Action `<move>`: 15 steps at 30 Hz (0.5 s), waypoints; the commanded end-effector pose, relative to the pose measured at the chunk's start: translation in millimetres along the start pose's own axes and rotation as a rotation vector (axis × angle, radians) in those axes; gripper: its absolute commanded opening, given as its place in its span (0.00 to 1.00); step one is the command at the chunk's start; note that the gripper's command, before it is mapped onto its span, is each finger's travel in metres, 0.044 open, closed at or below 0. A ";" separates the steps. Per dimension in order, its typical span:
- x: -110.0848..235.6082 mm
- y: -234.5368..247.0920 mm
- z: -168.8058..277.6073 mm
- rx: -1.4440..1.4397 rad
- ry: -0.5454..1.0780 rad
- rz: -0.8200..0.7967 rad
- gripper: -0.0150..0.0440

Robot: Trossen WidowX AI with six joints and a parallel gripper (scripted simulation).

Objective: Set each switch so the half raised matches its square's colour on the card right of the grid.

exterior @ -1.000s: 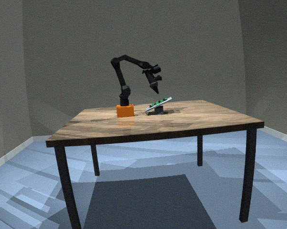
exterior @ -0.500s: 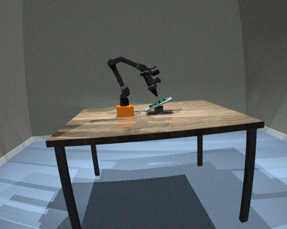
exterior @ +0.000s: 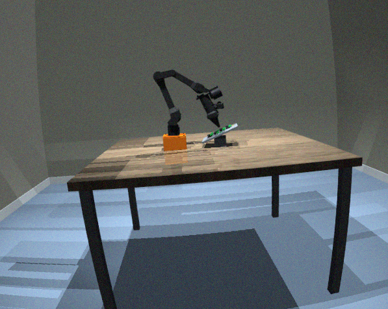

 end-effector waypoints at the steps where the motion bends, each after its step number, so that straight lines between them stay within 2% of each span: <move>1: -6.3 0.5 -0.1 0.004 0.000 -0.005 0.25; 15: -15.3 0.5 0.1 0.004 0.000 -0.005 0.25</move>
Point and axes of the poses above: the point midway between the two fingers, 35 mm back from their tips, its own x axis back along the fingers, its own y axis across the jaws, z = x × y, the point moved 5 cm from there along x, back along the fingers, and after that the axes turned 7 degrees about x, right-handed, at the moved point
